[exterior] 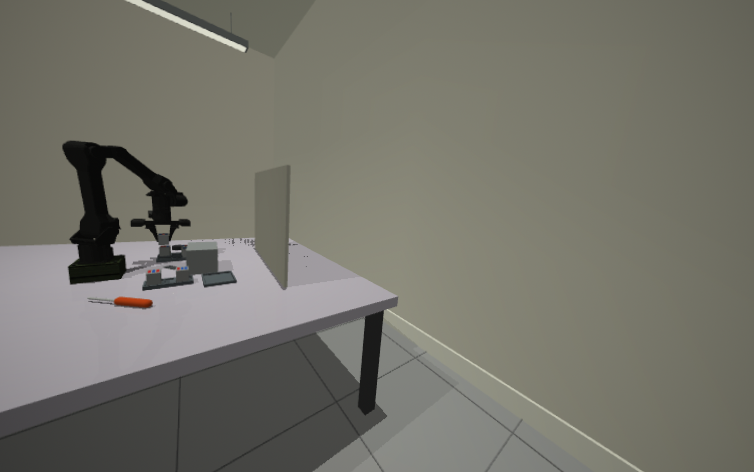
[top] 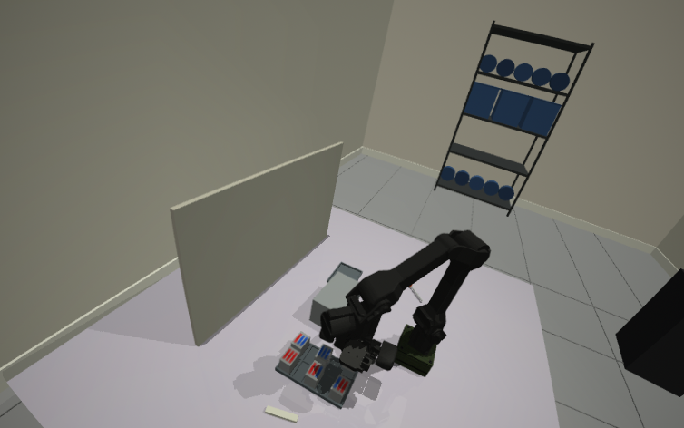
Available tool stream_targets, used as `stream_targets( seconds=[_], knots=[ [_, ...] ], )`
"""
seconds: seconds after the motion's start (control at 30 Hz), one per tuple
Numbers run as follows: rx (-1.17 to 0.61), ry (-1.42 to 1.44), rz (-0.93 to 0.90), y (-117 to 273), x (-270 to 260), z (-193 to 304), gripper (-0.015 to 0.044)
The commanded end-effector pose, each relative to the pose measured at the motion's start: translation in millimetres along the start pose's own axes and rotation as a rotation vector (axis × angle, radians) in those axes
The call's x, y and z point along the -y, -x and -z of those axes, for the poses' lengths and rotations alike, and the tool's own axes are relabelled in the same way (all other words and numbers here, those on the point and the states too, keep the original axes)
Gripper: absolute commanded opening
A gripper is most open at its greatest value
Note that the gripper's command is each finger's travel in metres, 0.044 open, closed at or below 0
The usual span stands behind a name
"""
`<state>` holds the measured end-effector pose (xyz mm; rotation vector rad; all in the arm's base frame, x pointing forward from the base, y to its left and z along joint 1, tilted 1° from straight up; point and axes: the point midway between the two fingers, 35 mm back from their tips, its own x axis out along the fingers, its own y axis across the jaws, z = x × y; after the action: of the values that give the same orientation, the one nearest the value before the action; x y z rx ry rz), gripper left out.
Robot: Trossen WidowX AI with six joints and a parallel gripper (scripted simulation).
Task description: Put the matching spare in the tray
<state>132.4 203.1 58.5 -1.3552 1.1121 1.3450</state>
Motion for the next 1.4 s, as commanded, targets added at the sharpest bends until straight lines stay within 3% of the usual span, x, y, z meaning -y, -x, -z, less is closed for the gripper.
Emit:
stream_targets(
  seconds=[0.0,0.33,0.8,1.37],
  knots=[
    [0.001,0.003,0.001,11,-1,0,0.0000],
    [-0.004,0.000,-0.004,12,-2,2,0.0000],
    [0.000,0.003,0.000,84,-5,6,0.0000],
    [0.008,-0.012,0.007,90,37,28,0.0000]
  ],
)
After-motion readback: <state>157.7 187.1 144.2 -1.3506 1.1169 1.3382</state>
